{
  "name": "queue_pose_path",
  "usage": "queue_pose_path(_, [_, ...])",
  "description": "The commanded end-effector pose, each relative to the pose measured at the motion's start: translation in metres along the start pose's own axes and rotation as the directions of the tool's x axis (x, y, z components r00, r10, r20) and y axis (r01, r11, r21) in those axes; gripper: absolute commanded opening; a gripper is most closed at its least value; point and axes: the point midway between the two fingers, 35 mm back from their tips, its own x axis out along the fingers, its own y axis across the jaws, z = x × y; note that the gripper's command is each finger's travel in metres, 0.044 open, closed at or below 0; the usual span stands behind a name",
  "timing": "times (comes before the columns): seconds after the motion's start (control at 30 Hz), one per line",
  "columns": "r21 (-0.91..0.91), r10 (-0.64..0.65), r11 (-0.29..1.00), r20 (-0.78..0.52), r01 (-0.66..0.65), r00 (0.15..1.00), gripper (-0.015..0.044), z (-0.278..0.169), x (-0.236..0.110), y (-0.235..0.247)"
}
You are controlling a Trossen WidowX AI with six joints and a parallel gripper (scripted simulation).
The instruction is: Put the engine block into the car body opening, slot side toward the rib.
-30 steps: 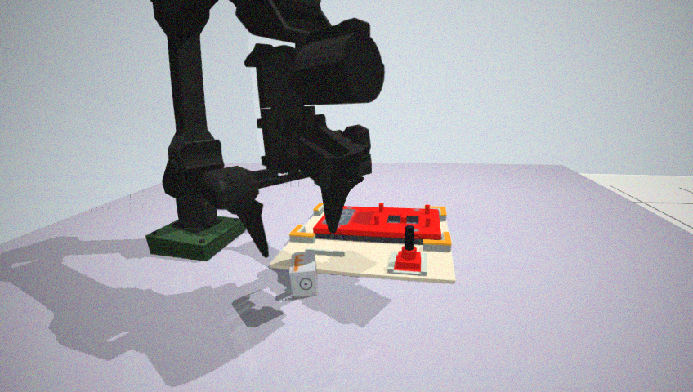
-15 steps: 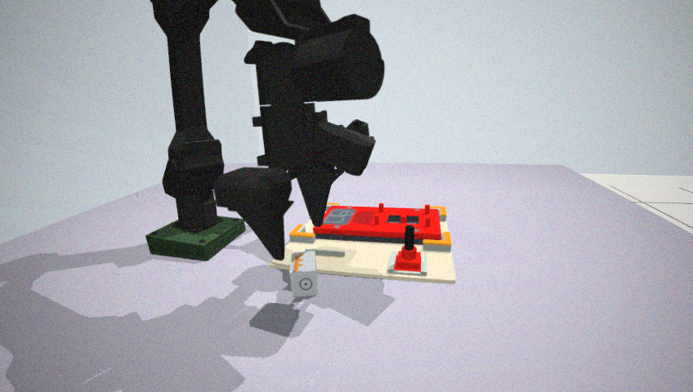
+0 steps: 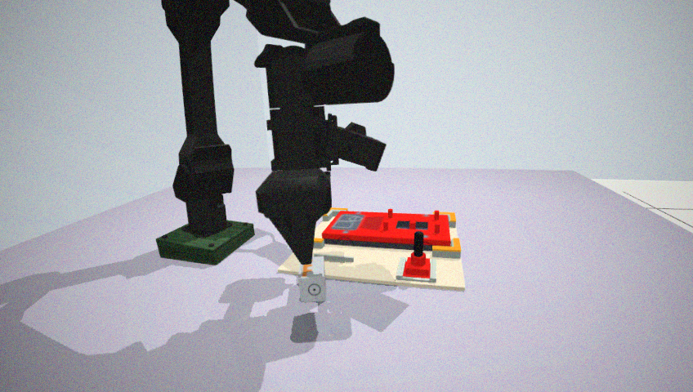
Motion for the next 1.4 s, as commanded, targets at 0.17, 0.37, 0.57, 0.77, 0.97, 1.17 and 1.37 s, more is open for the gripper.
queue_pose_path(0.17, [-0.027,0.004,1.0,0.001,-0.004,1.0,0.044,0.0,0.004,0.003])
queue_pose_path(0.37, [-0.027,0.004,1.0,0.001,-0.004,1.0,0.044,0.0,0.016,0.003])
queue_pose_path(0.57, [-0.027,0.004,1.0,0.001,-0.004,1.0,0.044,0.0,0.025,0.002])
queue_pose_path(0.77, [-0.027,0.004,1.0,0.001,-0.004,1.0,0.044,0.001,0.035,0.002])
queue_pose_path(0.97, [-0.027,0.004,1.0,0.001,-0.004,1.0,0.044,0.0,0.045,0.003])
queue_pose_path(1.17, [-0.027,0.004,1.0,0.001,-0.004,1.0,0.044,0.0,0.054,0.003])
queue_pose_path(1.37, [-0.027,0.004,1.0,0.001,-0.004,1.0,0.0309,0.0,0.054,0.003])
